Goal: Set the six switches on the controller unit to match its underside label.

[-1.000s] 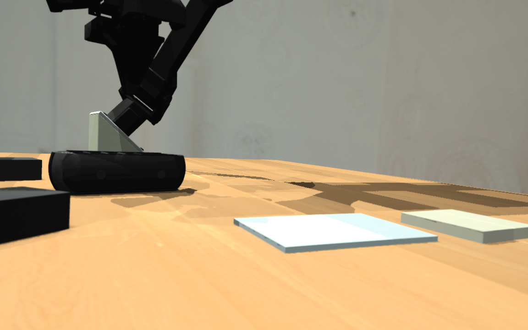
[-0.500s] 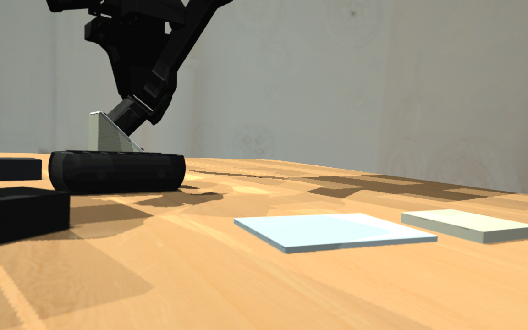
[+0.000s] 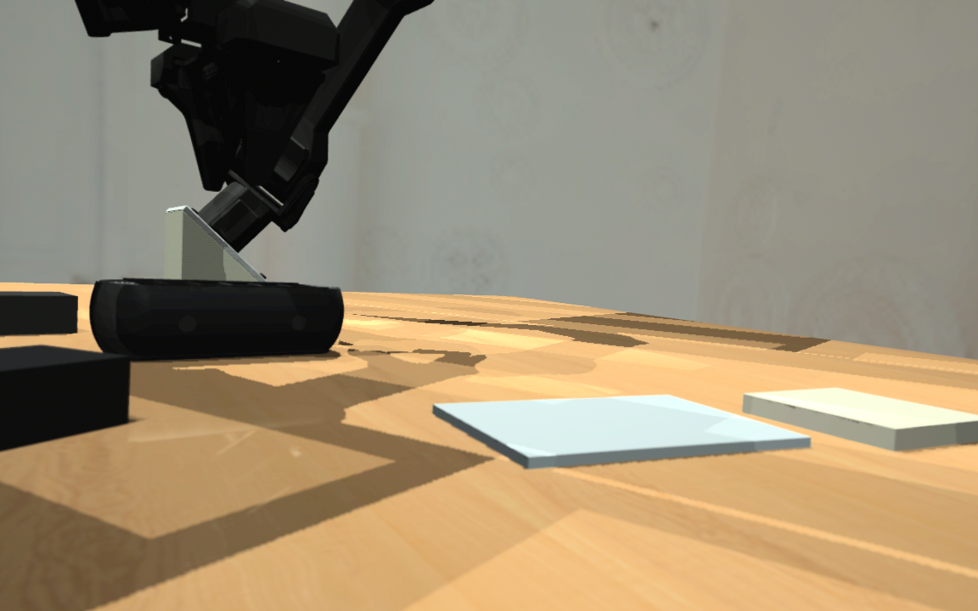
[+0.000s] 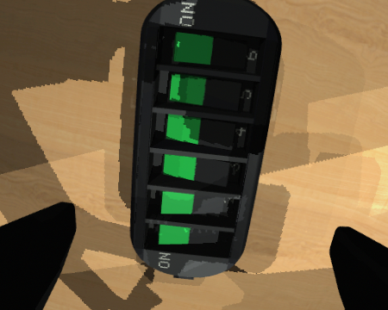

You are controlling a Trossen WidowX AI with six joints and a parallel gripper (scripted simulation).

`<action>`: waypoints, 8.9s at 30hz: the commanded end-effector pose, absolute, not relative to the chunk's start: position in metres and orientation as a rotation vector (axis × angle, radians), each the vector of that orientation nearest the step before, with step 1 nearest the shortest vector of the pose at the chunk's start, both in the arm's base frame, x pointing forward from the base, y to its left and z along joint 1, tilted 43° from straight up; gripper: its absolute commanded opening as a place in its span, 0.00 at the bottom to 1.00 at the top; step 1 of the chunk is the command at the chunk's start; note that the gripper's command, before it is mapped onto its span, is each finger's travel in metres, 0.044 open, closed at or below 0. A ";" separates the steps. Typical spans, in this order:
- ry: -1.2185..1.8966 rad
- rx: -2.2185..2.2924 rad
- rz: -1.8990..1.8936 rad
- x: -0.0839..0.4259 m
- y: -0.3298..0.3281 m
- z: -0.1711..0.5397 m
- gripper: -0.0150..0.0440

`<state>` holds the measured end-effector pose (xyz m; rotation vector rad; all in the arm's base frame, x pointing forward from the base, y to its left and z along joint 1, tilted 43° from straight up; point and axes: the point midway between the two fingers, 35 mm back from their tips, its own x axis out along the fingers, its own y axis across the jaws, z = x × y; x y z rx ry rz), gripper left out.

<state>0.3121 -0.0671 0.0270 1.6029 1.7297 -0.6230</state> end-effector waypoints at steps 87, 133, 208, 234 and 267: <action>1.766 1.604 -0.641 0.279 -0.068 0.021 0.87; 2.003 1.373 -0.754 0.369 0.037 0.001 0.25; 2.006 1.374 -0.756 0.326 0.044 -0.018 0.25; 1.981 1.391 -0.731 0.314 0.039 -0.013 0.25; 1.936 1.075 -0.411 0.313 0.018 0.030 0.25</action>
